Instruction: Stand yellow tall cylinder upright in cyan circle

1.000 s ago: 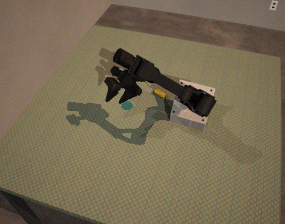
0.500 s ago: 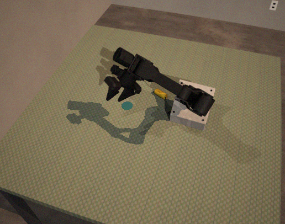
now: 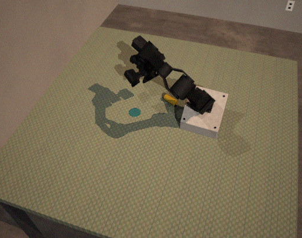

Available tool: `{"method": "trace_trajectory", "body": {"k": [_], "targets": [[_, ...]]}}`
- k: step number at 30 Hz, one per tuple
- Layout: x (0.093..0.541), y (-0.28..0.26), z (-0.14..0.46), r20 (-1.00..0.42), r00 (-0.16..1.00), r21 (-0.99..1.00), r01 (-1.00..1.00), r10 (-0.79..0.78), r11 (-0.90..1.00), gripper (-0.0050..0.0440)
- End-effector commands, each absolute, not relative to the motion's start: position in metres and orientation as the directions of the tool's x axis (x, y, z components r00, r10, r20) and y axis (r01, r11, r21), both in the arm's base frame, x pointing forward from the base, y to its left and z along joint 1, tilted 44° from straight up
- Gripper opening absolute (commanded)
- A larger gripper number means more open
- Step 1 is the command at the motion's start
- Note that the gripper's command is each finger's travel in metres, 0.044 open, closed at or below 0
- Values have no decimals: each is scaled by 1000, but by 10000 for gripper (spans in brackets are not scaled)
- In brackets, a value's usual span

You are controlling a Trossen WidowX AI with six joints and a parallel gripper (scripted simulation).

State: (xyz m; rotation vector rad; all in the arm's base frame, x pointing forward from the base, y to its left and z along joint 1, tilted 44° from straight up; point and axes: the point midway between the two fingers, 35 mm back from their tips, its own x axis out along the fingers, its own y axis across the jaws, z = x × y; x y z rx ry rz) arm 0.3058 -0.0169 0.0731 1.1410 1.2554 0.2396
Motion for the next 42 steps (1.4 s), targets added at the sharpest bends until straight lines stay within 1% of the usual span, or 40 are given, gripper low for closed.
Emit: {"method": "trace_trajectory", "body": {"k": [1, 4, 7, 9, 16, 20, 42], "targets": [[286, -34, 30, -687, 268, 714, 422, 676, 558, 314], [257, -47, -10, -725, 143, 664, 404, 674, 629, 314], [228, -53, -39, -727, 25, 649, 352, 686, 675, 314], [215, -54, -49, -720, -24, 651, 326, 694, 686, 314], [213, -52, -53, -719, -29, 651, 324, 695, 687, 314], [212, -30, -76, -718, -29, 651, 324, 695, 687, 314], [212, -10, -97, -719, -29, 650, 324, 694, 687, 314]]}}
